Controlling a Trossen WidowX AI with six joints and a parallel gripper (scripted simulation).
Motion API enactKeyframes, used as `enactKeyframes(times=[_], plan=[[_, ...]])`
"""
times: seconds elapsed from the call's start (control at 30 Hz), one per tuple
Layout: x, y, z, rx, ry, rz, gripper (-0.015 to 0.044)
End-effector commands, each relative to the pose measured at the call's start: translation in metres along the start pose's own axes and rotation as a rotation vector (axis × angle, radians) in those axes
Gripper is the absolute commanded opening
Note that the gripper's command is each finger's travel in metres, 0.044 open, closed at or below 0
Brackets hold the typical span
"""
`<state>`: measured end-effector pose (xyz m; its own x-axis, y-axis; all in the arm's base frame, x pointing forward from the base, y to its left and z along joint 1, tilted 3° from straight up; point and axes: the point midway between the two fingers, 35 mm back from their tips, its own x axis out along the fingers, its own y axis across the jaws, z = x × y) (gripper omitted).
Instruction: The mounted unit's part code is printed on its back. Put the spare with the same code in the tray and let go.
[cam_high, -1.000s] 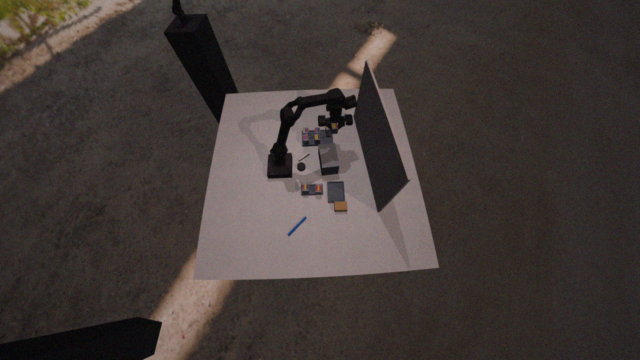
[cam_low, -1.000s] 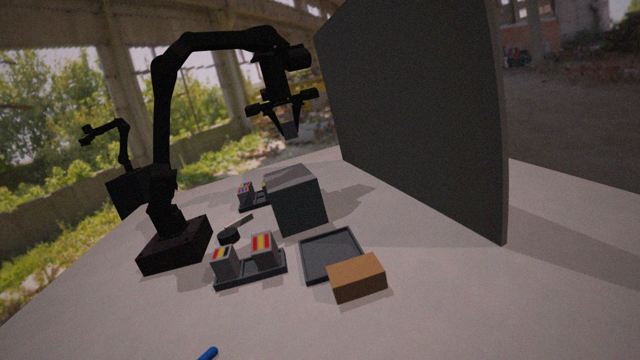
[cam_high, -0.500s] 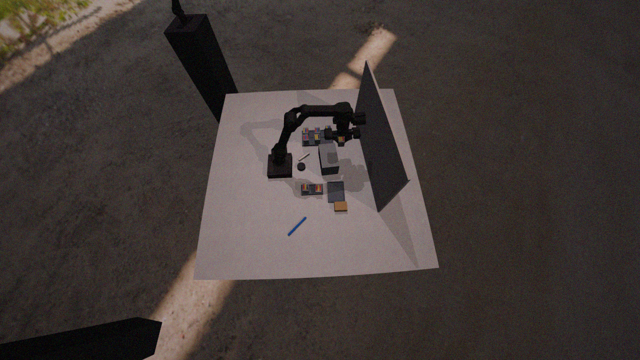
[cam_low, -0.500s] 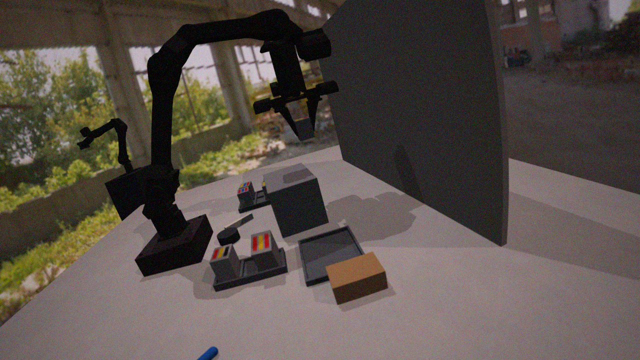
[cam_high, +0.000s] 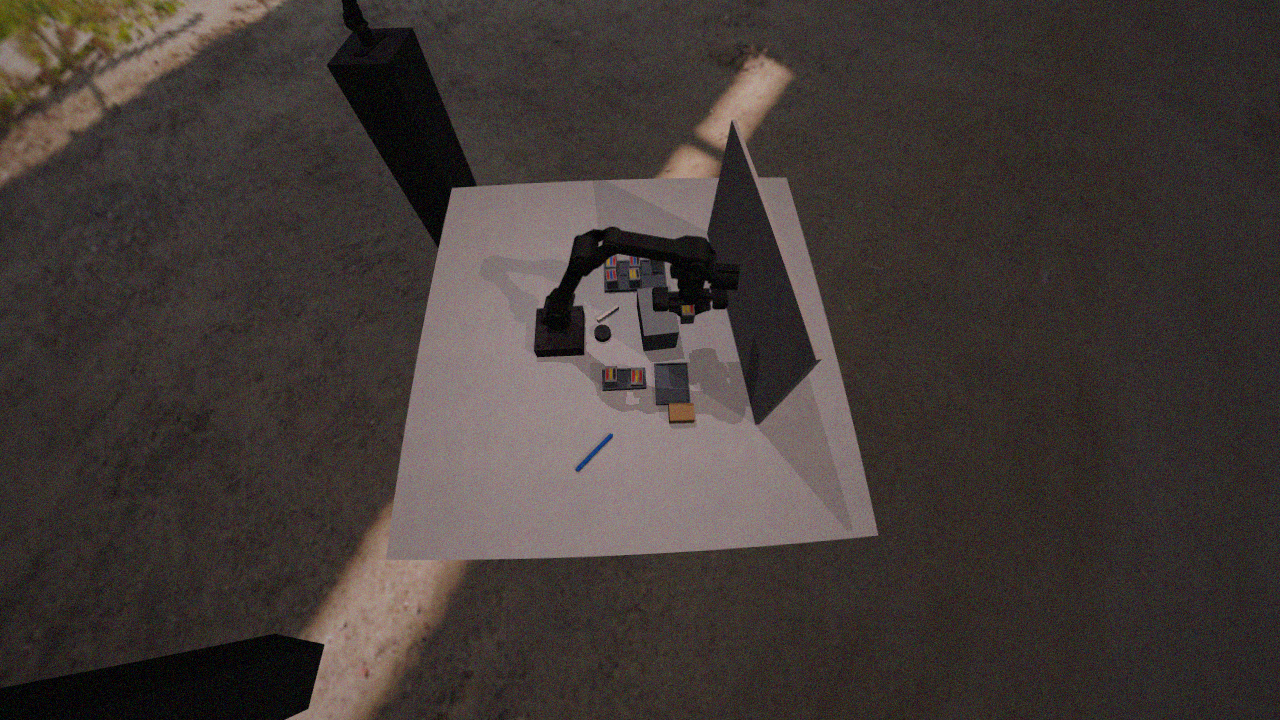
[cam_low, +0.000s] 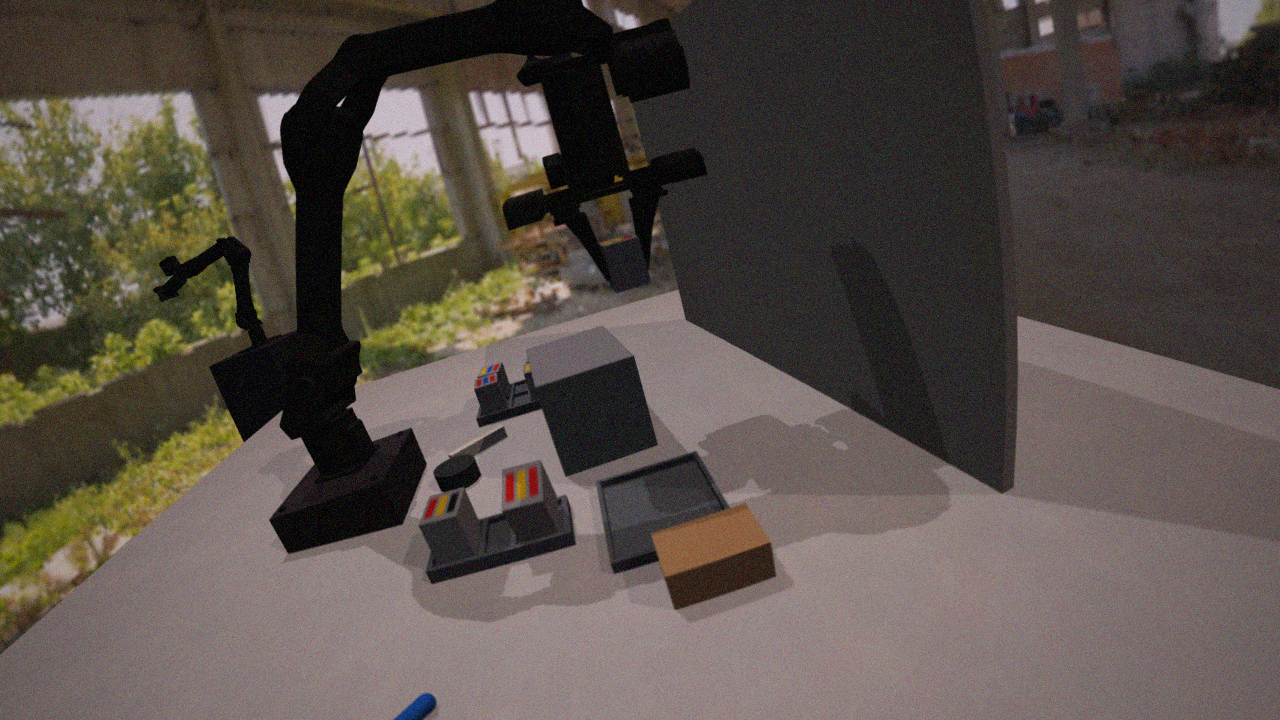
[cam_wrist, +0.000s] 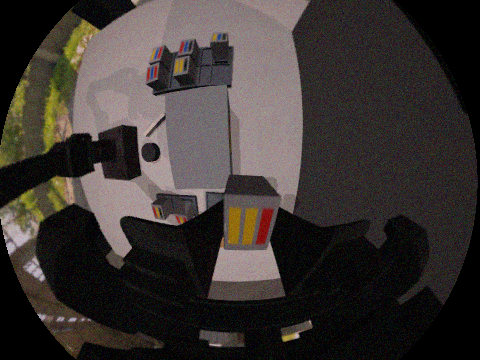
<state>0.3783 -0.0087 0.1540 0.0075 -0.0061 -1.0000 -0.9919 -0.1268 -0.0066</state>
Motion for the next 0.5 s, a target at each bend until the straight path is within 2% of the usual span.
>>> enactKeyframes(times=[0.0,0.47], plan=[[0.001,0.004,-0.032,-0.004,0.008,0.008,0.0],[0.003,0.03,-0.119,-0.011,0.011,0.021,0.0]])
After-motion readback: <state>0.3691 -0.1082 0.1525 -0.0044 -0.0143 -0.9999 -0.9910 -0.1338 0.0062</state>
